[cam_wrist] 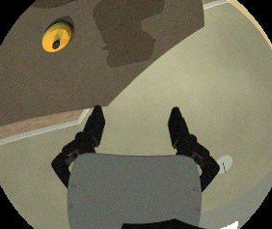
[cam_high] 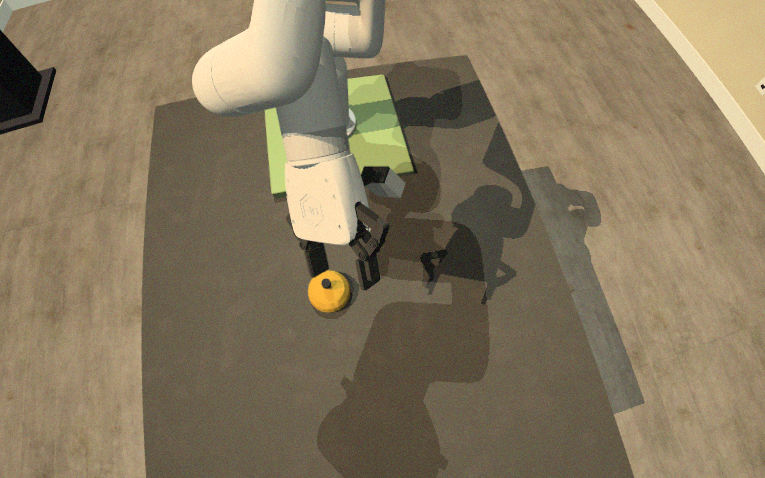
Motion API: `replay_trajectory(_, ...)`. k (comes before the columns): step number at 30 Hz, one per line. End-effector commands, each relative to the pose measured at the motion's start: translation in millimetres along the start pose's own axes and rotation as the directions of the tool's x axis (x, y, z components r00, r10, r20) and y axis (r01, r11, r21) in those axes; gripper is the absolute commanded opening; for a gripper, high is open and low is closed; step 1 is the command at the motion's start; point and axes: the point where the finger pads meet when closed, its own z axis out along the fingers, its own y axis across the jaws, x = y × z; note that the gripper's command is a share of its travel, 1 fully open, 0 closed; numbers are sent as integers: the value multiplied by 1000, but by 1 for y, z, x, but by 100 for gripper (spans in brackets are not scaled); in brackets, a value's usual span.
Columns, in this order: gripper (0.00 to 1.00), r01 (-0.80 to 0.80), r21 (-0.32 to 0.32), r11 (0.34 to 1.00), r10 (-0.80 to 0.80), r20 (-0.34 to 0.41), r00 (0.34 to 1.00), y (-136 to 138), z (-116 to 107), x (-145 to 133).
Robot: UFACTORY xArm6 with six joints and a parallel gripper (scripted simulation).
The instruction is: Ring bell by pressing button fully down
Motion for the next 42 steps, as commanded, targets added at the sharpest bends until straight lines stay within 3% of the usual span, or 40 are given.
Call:
replay_trajectory(1,100,105,53,993,-98,-117,988,-10,12,14)
replay_trajectory(4,100,105,53,993,-98,-117,988,-10,12,14)
replay_trajectory(5,100,177,78,981,-159,-199,967,-20,19,25)
replay_trajectory(8,100,194,83,977,-172,-218,961,-23,20,27)
replay_trajectory(9,100,243,97,965,-209,-274,939,-32,24,33)
replay_trajectory(11,100,243,97,965,-209,-274,939,-32,24,33)
replay_trajectory(12,100,298,111,948,-246,-337,909,-42,28,40)
replay_trajectory(26,100,560,148,815,-354,-638,684,-104,38,60)
replay_trajectory(28,100,560,148,815,-354,-638,684,-104,38,60)
replay_trajectory(31,100,617,148,773,-357,-702,616,-119,38,61)
replay_trajectory(36,100,623,147,769,-357,-708,609,-121,38,61)
replay_trajectory(37,0,623,147,769,-357,-708,609,-121,38,61)
replay_trajectory(42,0,623,147,769,-357,-708,609,-121,38,61)
